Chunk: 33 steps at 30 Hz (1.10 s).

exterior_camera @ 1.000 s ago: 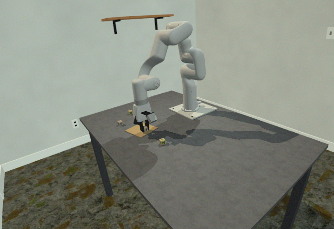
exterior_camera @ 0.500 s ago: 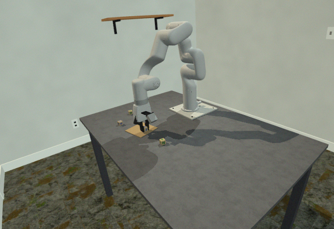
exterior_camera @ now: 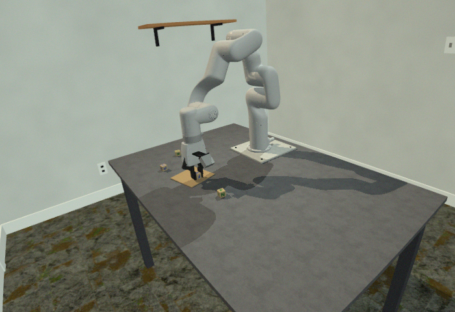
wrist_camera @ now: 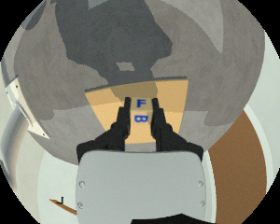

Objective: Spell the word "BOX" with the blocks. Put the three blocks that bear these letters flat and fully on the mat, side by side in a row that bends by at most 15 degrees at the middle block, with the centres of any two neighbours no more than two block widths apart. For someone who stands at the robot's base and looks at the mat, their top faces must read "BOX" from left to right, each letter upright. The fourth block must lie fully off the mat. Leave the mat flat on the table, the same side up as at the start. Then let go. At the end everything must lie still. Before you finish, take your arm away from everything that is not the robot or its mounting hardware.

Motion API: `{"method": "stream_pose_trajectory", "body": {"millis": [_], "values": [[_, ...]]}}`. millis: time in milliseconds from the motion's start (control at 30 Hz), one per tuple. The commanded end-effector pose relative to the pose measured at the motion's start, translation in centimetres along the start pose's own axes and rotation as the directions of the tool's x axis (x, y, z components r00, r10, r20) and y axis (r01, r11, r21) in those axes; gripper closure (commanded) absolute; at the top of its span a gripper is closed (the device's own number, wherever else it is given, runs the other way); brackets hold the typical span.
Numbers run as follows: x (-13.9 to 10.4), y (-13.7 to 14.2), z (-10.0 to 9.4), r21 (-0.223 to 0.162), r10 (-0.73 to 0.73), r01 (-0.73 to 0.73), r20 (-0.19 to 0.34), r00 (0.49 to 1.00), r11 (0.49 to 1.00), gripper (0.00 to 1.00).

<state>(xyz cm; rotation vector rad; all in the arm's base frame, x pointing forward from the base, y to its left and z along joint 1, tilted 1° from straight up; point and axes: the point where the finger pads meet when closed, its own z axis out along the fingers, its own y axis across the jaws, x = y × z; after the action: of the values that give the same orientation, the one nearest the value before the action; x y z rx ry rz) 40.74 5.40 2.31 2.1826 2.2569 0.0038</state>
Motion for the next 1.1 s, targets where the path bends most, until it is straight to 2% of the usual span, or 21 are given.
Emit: {"method": "stream_pose_trajectory", "body": {"millis": [0,1067], "values": [[0.01,0.13,-0.11,-0.003,0.0,0.0,0.0,1.0,1.0,0.79],[0.02,0.12,0.25,-0.003,0.0,0.0,0.0,1.0,1.0,0.79]]}}
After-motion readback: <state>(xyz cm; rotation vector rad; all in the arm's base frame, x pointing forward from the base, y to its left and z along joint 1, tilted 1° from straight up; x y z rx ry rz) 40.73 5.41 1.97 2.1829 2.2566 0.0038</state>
